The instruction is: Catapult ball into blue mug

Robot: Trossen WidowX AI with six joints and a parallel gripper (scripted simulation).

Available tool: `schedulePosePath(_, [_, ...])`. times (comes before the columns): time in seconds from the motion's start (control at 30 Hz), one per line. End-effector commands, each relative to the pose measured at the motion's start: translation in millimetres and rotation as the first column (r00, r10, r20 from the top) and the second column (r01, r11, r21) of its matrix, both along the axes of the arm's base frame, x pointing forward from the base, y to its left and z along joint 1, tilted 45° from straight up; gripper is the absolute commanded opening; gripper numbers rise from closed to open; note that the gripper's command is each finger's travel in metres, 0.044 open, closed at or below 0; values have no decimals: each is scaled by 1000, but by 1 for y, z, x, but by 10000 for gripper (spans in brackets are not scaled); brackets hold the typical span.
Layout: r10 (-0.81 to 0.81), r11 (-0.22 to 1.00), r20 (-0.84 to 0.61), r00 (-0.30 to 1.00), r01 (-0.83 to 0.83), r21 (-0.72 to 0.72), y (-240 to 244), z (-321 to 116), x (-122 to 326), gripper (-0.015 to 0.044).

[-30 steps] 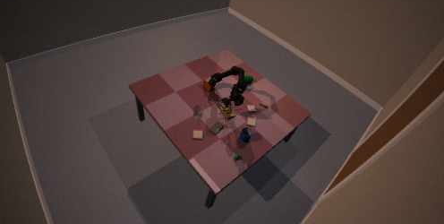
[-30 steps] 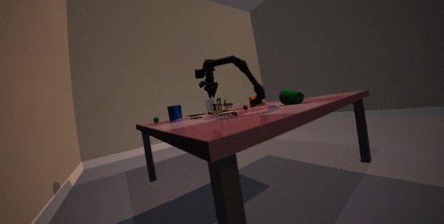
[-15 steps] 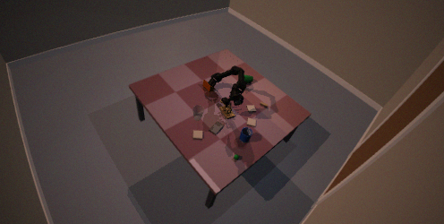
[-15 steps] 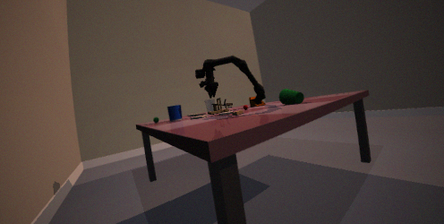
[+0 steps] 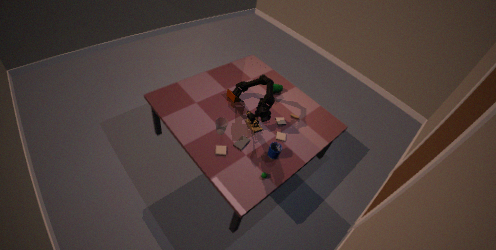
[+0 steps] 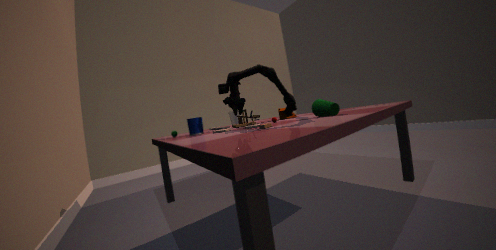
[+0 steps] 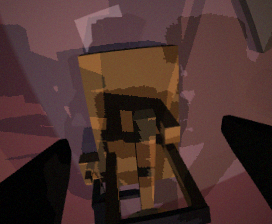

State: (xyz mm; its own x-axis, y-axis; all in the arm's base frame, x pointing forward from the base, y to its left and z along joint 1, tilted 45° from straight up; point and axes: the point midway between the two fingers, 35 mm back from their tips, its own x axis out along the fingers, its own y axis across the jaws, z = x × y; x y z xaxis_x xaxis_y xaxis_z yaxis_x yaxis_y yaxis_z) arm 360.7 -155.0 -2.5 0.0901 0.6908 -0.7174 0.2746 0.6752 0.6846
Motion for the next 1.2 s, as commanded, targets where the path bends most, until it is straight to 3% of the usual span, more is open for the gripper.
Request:
schedulePosePath(0.0, [2, 1000, -2, 1000, -2, 4, 7, -6, 1, 440])
schedulePosePath(0.87, [2, 1000, -1, 1000, -2, 6, 34, -32, 4, 440])
schedulePosePath(1.17, [6, 1000, 2, 1000, -6, 2, 31, -30, 4, 204])
